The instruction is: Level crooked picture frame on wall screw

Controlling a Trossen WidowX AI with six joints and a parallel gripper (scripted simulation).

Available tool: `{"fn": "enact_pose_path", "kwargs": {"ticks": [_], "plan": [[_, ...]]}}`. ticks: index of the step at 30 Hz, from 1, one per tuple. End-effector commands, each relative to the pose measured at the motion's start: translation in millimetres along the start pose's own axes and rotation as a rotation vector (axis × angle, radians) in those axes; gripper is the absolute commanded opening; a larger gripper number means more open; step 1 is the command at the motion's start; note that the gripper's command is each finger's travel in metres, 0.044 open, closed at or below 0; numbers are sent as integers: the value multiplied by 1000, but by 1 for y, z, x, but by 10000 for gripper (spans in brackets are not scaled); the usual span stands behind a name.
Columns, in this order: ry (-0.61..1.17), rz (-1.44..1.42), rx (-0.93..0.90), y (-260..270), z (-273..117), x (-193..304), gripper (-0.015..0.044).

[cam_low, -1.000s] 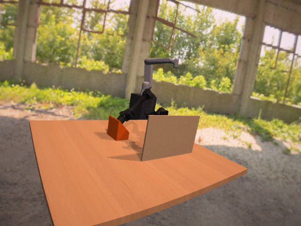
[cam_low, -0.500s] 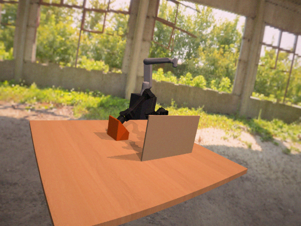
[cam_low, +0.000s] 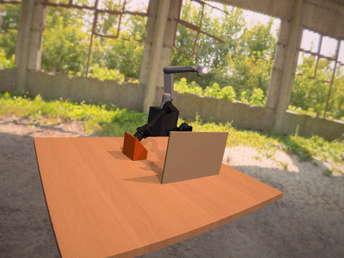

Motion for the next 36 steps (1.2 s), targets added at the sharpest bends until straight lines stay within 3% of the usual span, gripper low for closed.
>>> {"fn": "enact_pose_path", "kwargs": {"ticks": [1, 36], "plan": [[-2, -1, -19, 4, 1, 1, 0], [-1, -1, -19, 7, 0, 8, 0]]}}
Point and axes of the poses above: the point midway between the two fingers, 35 mm back from their tips, its own z axis out along the fingers, its own y axis across the jaws, x = y × z, the point moved 3 cm from there along -z, back along the fingers, and after that the axes turned 12 degrees about -z, right-handed, at the moved point
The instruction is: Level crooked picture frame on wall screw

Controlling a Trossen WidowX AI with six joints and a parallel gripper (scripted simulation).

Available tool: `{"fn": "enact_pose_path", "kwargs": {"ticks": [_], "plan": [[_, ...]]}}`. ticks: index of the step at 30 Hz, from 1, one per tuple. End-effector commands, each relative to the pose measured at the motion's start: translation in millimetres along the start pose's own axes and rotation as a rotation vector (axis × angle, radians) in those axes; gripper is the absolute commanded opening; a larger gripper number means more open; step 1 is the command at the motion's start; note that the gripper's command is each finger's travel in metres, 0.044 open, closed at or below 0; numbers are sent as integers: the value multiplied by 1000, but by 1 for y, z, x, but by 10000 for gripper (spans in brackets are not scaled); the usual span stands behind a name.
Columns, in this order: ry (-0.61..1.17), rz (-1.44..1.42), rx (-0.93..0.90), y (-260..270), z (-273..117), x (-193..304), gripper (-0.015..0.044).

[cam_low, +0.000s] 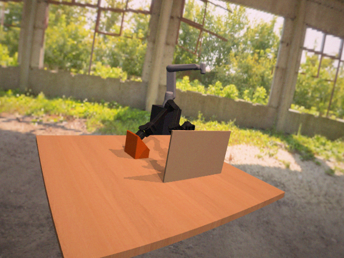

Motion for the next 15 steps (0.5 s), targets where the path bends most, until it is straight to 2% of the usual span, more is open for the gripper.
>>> {"fn": "enact_pose_path", "kwargs": {"ticks": [1, 15], "plan": [[5, 1, -22, 6, 1, 4, 0], [5, 1, -22, 4, 1, 4, 0]]}}
Point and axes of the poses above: the point midway between the two fingers, 35 mm back from their tips, its own z axis out along the fingers, its own y axis across the jaws, x = y × z, the point moved 3 cm from there along -z, back along the fingers, and after that the axes turned 12 degrees about -z, right-handed, at the moved point
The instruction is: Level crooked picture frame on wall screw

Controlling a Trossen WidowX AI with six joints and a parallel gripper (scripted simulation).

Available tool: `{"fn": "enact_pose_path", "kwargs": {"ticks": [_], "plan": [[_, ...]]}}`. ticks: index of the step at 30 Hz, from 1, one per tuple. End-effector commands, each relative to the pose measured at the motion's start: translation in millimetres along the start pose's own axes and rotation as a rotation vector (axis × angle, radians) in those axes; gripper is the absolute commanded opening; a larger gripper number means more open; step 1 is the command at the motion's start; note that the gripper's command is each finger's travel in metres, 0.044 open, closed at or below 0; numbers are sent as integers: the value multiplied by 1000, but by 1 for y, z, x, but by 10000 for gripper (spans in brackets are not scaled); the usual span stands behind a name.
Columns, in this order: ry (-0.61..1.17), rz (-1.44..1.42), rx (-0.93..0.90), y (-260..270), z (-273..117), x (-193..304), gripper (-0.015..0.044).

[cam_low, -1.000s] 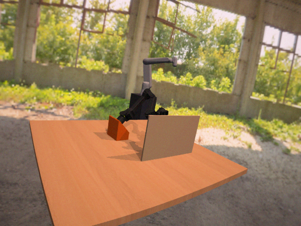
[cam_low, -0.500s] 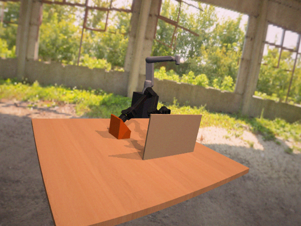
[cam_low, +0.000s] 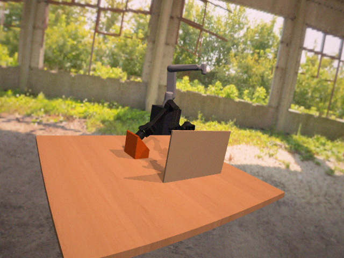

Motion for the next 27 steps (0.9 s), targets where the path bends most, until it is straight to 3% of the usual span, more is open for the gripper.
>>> {"fn": "enact_pose_path", "kwargs": {"ticks": [1, 27], "plan": [[4, 1, -15, 4, 1, 3, 0], [4, 1, -15, 1, 1, 3, 0]]}}
Point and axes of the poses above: the point midway between the two fingers, 35 mm back from their tips, its own z axis out along the fingers, its own y axis across the jaws, x = y × z, the point moved 3 cm from there along -z, back along the fingers, and after that the axes turned 12 degrees about -z, right-handed, at the moved point
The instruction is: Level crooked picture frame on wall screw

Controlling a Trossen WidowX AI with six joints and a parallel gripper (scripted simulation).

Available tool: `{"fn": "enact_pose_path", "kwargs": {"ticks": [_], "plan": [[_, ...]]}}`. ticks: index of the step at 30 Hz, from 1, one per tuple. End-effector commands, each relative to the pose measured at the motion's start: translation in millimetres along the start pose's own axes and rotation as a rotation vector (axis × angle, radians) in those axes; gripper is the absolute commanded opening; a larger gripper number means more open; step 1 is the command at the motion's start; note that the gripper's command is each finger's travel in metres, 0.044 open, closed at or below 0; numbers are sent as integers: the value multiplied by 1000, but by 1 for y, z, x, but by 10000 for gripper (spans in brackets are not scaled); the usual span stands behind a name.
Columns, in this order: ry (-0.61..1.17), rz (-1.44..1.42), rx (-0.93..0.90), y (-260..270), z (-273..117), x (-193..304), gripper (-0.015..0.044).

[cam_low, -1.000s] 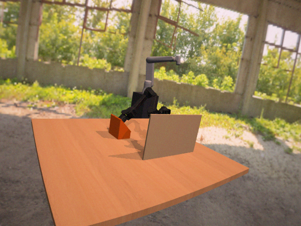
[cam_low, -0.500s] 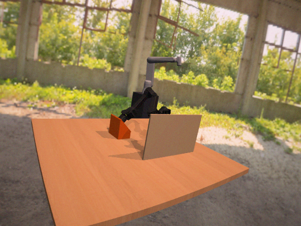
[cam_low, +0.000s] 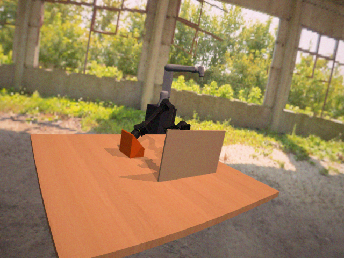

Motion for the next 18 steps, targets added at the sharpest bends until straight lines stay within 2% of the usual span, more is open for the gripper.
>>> {"fn": "enact_pose_path", "kwargs": {"ticks": [1, 18], "plan": [[-2, 0, -13, 2, 1, 1, 0], [-2, 0, -13, -4, 1, 1, 0]]}}
Point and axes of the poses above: the point midway between the two fingers, 35 mm back from their tips, its own z axis out along the fingers, its own y axis across the jaws, x = y × z, the point moved 3 cm from there along -z, back along the fingers, and after that the axes turned 12 degrees about -z, right-handed, at the moved point
